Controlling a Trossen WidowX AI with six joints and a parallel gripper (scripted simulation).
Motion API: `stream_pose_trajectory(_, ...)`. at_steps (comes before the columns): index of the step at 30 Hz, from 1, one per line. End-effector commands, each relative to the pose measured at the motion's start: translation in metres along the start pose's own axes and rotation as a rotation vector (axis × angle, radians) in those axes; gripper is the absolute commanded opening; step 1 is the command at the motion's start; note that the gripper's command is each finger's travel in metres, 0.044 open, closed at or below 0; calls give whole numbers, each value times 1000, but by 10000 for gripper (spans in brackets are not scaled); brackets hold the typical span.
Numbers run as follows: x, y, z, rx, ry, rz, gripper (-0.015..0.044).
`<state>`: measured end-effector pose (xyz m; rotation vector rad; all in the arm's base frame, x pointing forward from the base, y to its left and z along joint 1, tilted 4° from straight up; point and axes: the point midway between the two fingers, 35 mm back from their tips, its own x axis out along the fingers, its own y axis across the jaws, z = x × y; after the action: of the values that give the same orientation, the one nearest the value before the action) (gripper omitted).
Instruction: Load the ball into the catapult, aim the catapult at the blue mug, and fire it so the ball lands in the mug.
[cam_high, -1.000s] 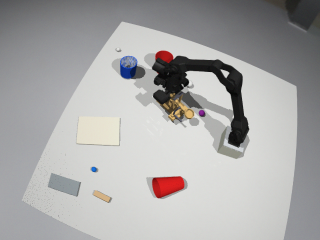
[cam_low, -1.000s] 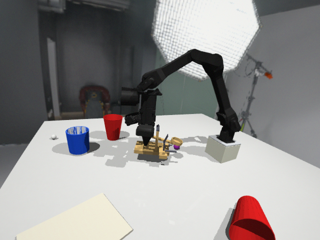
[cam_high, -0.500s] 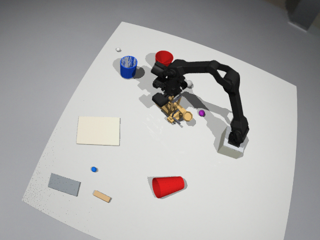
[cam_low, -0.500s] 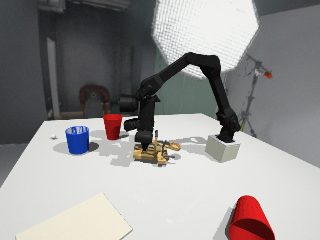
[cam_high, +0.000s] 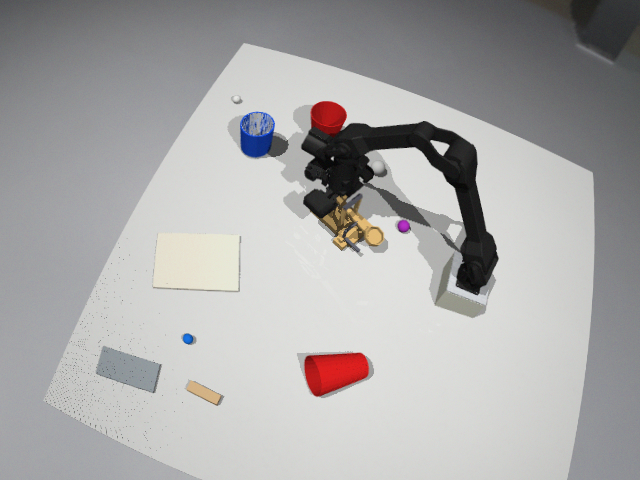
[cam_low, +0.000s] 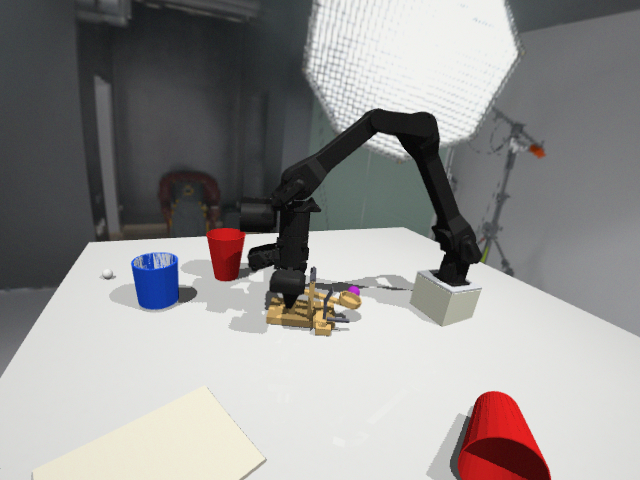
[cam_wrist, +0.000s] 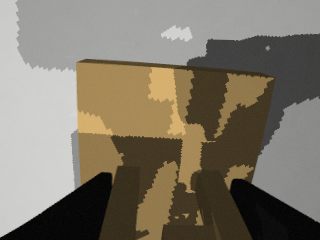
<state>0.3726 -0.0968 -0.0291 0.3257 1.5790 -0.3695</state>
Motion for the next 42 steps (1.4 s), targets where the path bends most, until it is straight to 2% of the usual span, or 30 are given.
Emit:
stream_pose_trajectory(1,-1,0,0,1,-1,0,26)
stream_pose_trajectory(14,-1,0,0,1,-1,0,368)
stream_pose_trajectory(17,-24,0,2,1,-1,0,440)
stream_pose_trajectory(21,-90,0,-2,0,-1,0,440)
stream_pose_trajectory(23,-101,-1,-4,0,-1,0,440)
stream_pose_trajectory(25,-101,-1,-4,0,-1,0,440)
stream_pose_trajectory(26,-85,0,0,-4,-2,0,440)
stream_pose_trajectory(35,-94,0,-2,-3,-14,2,440)
stream_pose_trajectory(39,-52,0,-1,-3,-14,2,440)
stream_pose_trajectory(42,-49,0,-1,-3,-14,2,440)
